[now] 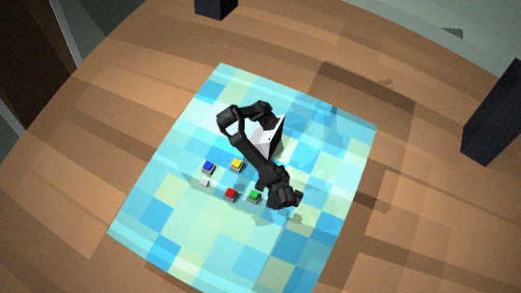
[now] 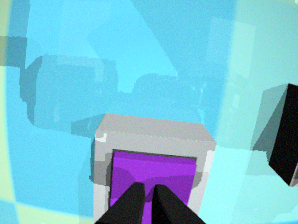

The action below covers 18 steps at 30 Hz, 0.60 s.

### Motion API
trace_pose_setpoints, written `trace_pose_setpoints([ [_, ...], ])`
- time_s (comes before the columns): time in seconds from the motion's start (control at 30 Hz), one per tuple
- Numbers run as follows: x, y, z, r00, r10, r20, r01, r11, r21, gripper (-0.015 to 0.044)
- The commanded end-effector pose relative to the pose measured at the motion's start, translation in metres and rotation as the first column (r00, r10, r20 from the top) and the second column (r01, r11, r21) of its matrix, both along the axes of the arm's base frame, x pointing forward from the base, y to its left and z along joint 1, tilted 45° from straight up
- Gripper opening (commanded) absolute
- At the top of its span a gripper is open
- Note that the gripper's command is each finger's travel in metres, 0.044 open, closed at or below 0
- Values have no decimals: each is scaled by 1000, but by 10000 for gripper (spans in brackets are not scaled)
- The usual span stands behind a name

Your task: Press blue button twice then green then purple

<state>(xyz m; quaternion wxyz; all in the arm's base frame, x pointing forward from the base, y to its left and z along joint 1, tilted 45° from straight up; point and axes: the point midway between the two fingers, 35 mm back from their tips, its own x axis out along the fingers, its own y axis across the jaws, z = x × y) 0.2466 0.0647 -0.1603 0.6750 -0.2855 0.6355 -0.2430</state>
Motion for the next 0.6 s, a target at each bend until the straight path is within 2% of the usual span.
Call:
trace_pose_setpoints([
  [0.0, -1, -2, 0, 1000, 4, -5, -4, 1000, -5, 20],
  [0.33, -1, -2, 0, 1000, 4, -5, -4, 1000, -5, 20],
  [0.57, -4, 23, 24, 1000, 4, -5, -4, 1000, -3, 20],
])
